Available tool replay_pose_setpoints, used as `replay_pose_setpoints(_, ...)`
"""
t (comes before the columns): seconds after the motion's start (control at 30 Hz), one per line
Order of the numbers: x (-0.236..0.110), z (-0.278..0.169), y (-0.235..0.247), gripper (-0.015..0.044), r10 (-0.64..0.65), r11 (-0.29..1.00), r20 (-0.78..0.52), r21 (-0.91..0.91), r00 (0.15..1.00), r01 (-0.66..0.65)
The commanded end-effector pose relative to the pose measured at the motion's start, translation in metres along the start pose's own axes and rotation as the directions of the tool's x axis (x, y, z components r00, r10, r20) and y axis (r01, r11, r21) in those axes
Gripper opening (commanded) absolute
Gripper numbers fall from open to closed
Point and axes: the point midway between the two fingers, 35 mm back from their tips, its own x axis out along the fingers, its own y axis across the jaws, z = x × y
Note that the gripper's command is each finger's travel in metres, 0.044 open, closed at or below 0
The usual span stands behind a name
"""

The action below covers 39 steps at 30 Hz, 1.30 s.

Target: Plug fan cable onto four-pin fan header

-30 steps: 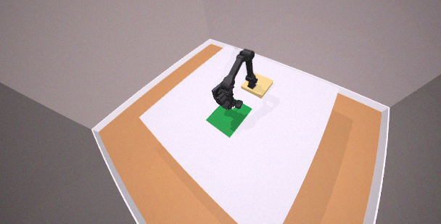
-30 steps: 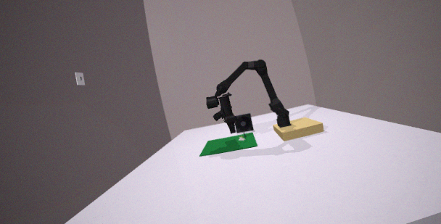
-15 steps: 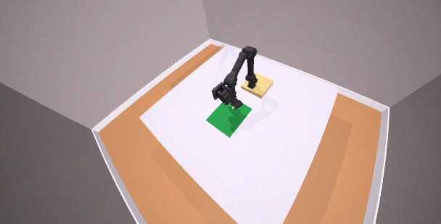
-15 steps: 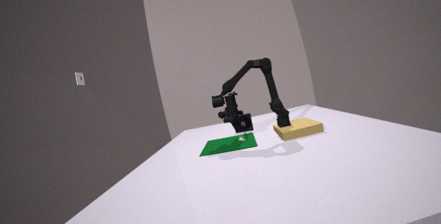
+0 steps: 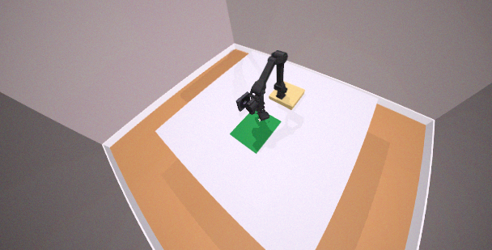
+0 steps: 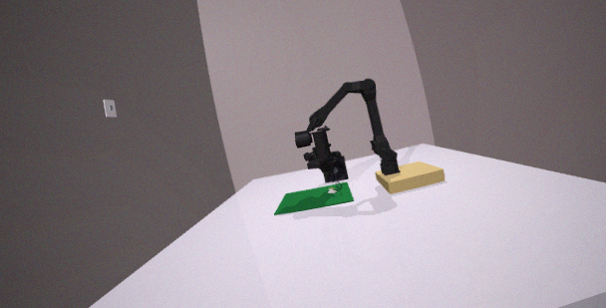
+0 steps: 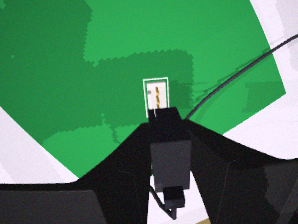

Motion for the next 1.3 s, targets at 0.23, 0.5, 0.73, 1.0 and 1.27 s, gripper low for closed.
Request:
replay_pose_setpoints(0.23, -0.002, 0.006, 0.001, 0.0, 0.002, 1.0, -0.001, 0.011, 1.0, -0.002)
replay_pose_setpoints(0.5, -0.002, 0.007, 0.001, 0.0, 0.002, 1.0, -0.001, 0.011, 1.0, -0.002)
replay_pose_setpoints(0.73, 0.02, 0.007, 0.001, 0.0, 0.002, 1.0, -0.001, 0.01, 1.0, -0.002)
replay_pose_setpoints(1.0, 0.02, 0.007, 0.001, 0.0, 0.002, 1.0, -0.001, 0.01, 1.0, -0.002)
replay_pose_setpoints(1.27, 0.02, 0.006, 0.001, 0.0, 0.002, 1.0, -0.001, -0.003, 1.0, -0.002)
